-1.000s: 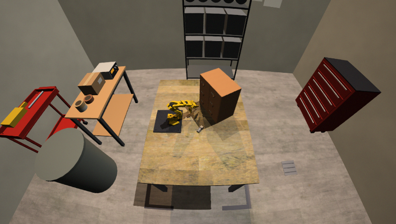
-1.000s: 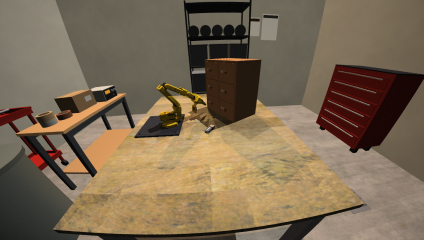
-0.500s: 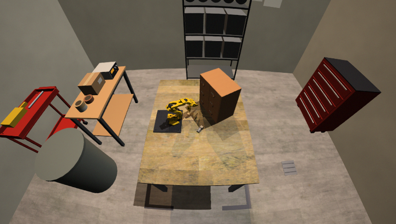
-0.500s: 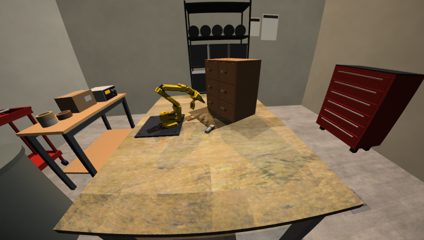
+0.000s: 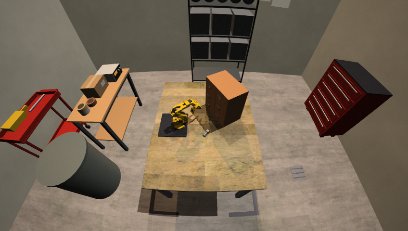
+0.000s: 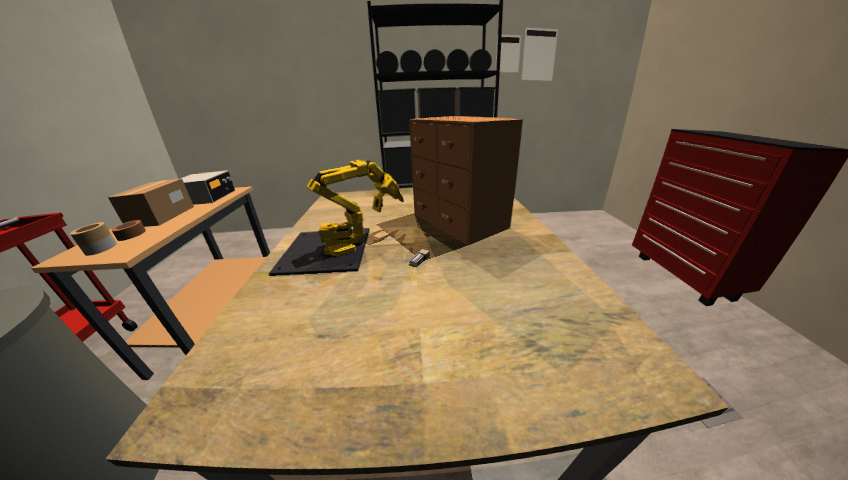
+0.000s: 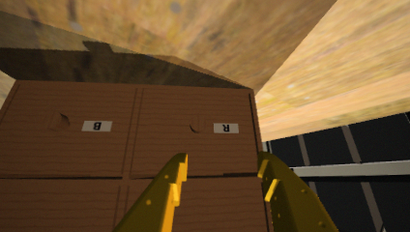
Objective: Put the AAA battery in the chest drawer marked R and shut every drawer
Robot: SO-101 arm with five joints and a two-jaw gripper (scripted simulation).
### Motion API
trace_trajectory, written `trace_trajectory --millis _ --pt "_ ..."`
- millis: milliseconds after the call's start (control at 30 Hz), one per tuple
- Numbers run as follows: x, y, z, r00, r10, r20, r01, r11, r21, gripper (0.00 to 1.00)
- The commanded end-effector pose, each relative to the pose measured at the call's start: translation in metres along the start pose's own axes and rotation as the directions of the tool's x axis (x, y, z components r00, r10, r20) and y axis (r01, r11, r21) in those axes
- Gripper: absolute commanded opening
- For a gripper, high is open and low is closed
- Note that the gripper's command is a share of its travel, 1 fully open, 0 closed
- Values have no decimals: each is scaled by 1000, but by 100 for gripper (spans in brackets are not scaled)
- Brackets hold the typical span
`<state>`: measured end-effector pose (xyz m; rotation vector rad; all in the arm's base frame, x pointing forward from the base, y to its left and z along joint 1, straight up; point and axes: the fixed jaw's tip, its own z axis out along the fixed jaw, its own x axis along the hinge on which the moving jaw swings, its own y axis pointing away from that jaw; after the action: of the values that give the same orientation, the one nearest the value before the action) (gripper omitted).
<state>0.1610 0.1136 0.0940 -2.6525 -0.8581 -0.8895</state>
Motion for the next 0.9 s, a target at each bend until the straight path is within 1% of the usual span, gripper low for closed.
trace_trajectory --millis 0,200,267,533,867 --pt "-2 -2 -13 1000 3 23 -4 1000 5 21" --pt "-8 -2 -29 997 4 71 -5 1000 4 21" --pt "-8 -2 -29 997 4 71 -5 1000 4 21" --pt "-20 -1 -51 991 6 131 -6 1000 3 21" --pt "-20 -1 -51 991 6 131 -6 1000 3 21"
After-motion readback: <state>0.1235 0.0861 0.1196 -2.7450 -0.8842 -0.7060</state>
